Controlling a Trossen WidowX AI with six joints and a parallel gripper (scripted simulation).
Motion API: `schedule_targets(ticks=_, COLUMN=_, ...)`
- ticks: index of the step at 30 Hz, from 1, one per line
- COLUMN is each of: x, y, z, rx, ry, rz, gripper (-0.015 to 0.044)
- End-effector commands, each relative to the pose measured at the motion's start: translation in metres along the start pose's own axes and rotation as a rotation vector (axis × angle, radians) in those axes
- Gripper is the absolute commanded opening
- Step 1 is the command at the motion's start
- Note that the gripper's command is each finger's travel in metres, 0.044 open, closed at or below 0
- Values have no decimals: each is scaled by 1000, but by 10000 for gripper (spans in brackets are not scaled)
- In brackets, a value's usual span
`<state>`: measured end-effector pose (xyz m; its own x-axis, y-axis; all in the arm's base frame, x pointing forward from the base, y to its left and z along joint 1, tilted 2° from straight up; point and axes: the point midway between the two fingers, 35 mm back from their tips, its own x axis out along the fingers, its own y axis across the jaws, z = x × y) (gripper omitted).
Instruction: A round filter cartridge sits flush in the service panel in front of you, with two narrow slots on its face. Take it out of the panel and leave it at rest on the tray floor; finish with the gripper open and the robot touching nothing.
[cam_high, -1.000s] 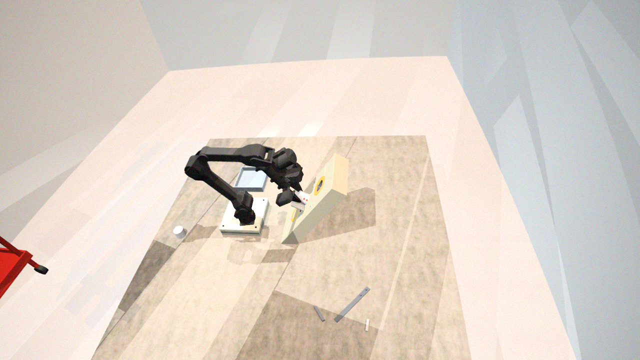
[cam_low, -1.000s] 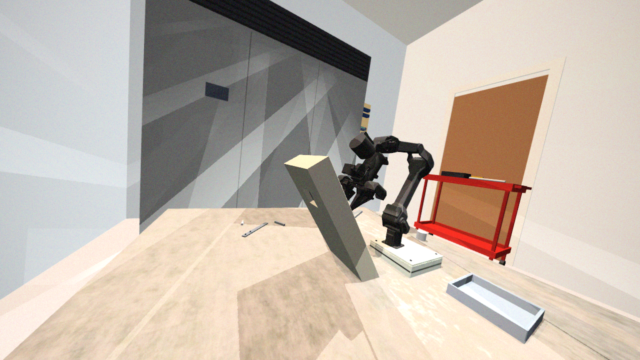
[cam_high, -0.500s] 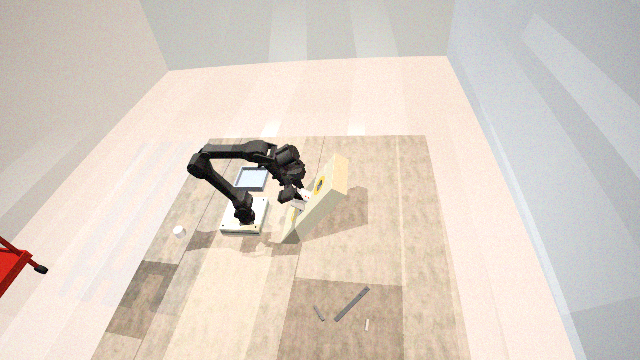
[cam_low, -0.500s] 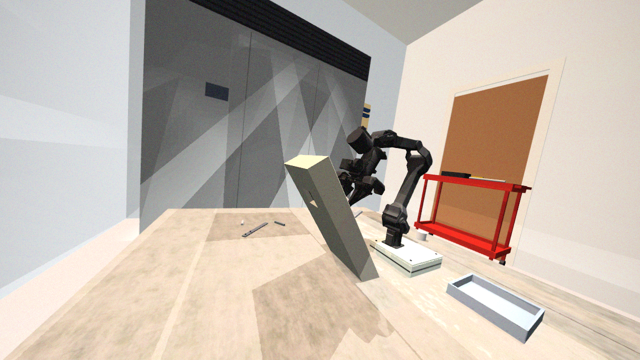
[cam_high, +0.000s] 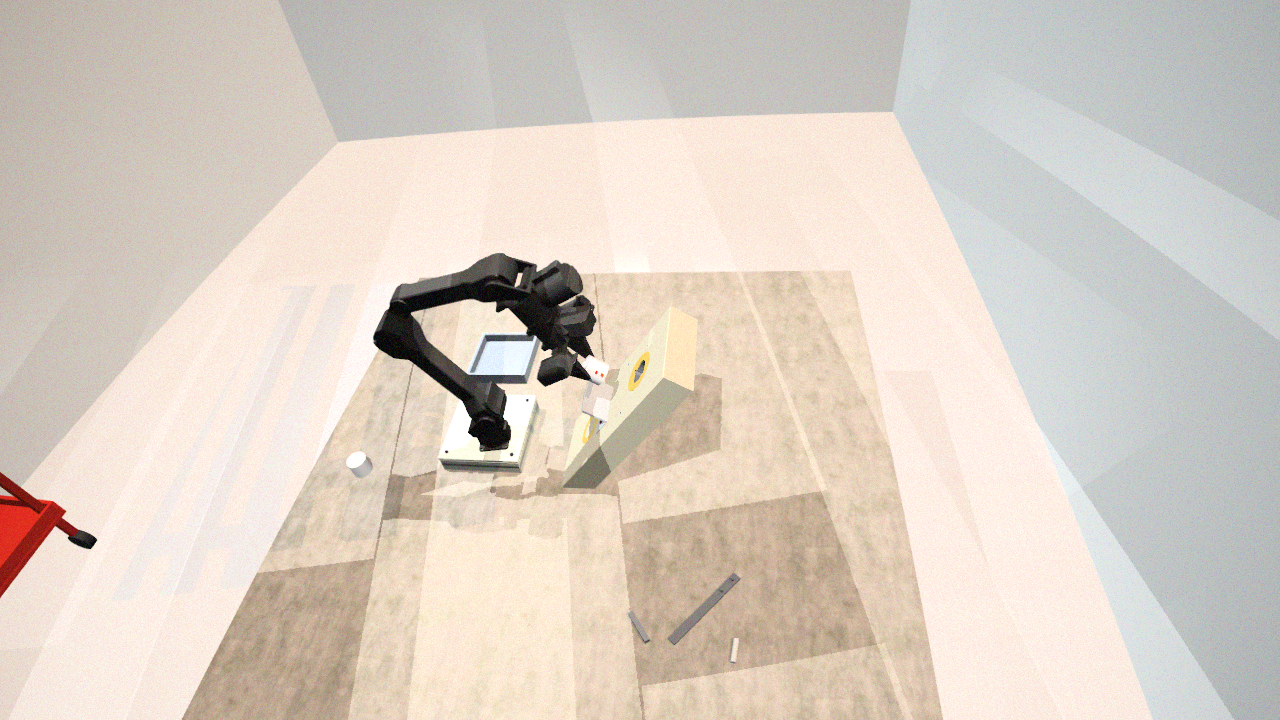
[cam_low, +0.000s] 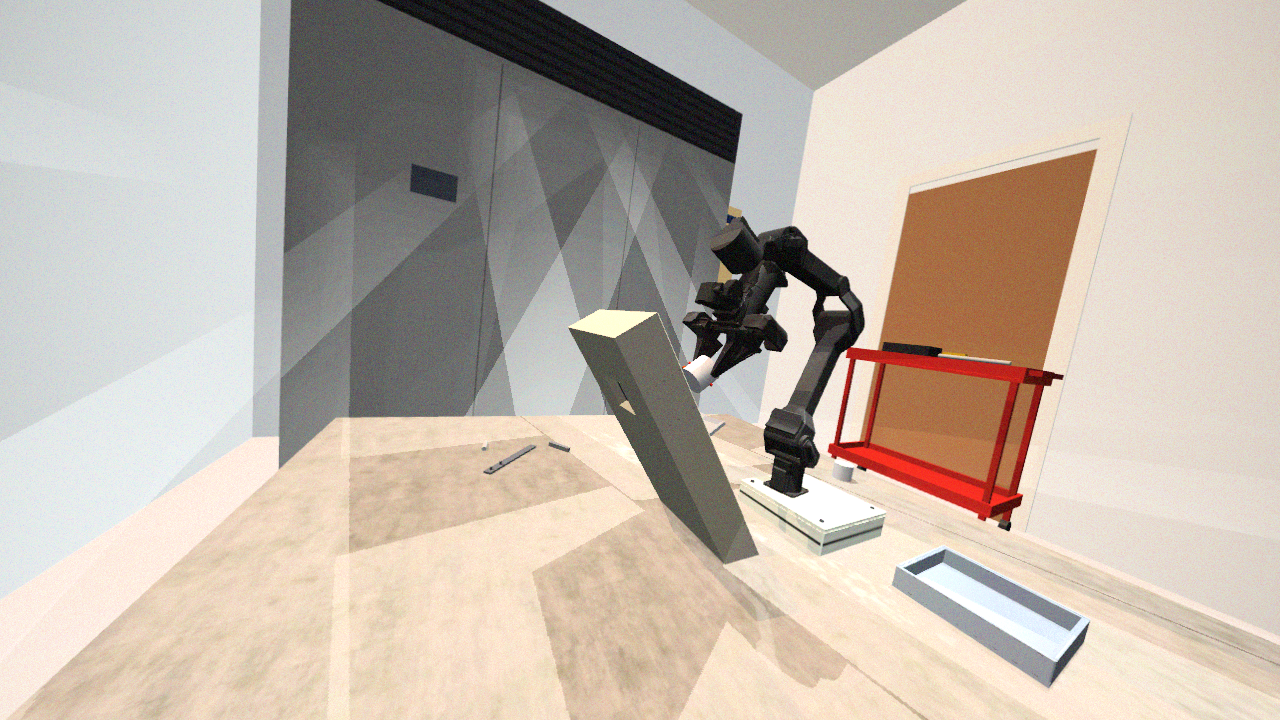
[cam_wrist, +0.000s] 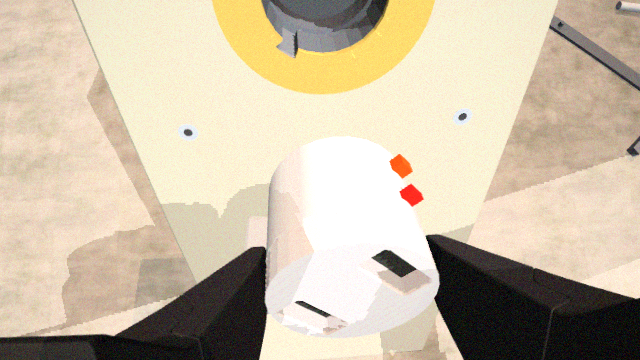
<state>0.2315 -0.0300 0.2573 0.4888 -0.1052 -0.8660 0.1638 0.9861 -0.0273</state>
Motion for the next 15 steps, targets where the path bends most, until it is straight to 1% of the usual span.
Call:
schedule_targets(ticks=1, x=-22, y=0, z=2, rx=2, ry=-22, rz=-1, gripper=0)
schedule_targets(ticks=4, x=-33, y=-1, z=0, rx=2, ry=-21, rz=-1, gripper=0)
schedule_targets(ticks=15, x=-26, y=26, z=3, rx=6, ry=-8, rz=3, gripper=0)
